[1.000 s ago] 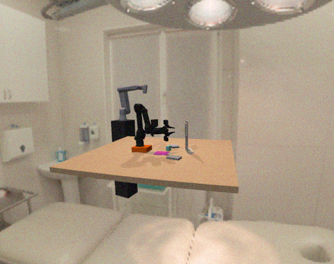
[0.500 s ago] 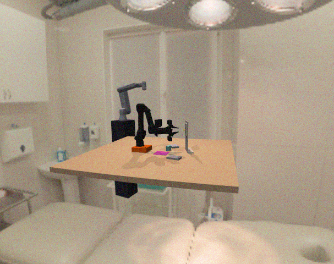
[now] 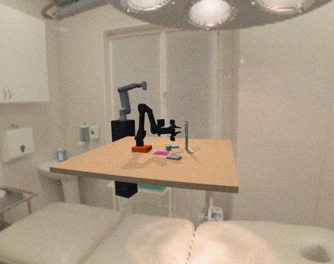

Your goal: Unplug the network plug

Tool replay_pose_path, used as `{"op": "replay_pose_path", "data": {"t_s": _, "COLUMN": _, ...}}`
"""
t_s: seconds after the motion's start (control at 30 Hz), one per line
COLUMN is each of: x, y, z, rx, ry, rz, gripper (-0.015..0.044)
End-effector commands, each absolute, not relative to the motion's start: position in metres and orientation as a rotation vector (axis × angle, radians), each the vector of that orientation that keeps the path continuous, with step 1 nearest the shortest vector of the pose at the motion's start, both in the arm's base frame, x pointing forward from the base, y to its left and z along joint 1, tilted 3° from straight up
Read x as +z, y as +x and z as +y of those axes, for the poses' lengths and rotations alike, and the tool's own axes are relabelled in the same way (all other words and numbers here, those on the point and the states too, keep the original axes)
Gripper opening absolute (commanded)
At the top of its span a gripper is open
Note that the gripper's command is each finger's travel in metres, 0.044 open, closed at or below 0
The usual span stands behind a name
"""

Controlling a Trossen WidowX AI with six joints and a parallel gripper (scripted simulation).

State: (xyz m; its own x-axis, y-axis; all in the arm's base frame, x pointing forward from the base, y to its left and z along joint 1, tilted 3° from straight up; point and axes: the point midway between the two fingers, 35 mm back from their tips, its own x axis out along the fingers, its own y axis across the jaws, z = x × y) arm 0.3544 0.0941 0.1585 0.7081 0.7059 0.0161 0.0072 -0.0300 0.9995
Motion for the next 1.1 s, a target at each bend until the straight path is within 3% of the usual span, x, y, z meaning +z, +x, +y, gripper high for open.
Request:
{"op": "replay_pose_path", "data": {"t_s": 0.0, "x": 0.159, "y": 0.362, "z": 0.097, "rx": 0.616, "ry": 1.517, "rz": 0.607, "gripper": 0.0156}}
{"op": "replay_pose_path", "data": {"t_s": 0.53, "x": 0.16, "y": 0.381, "z": 0.109, "rx": 0.618, "ry": 1.516, "rz": 0.604, "gripper": 0.0156}}
{"op": "replay_pose_path", "data": {"t_s": 0.57, "x": 0.16, "y": 0.381, "z": 0.109, "rx": 0.618, "ry": 1.516, "rz": 0.604, "gripper": 0.013}}
{"op": "replay_pose_path", "data": {"t_s": 1.07, "x": 0.16, "y": 0.381, "z": 0.109, "rx": 0.618, "ry": 1.516, "rz": 0.604, "gripper": 0.003}}
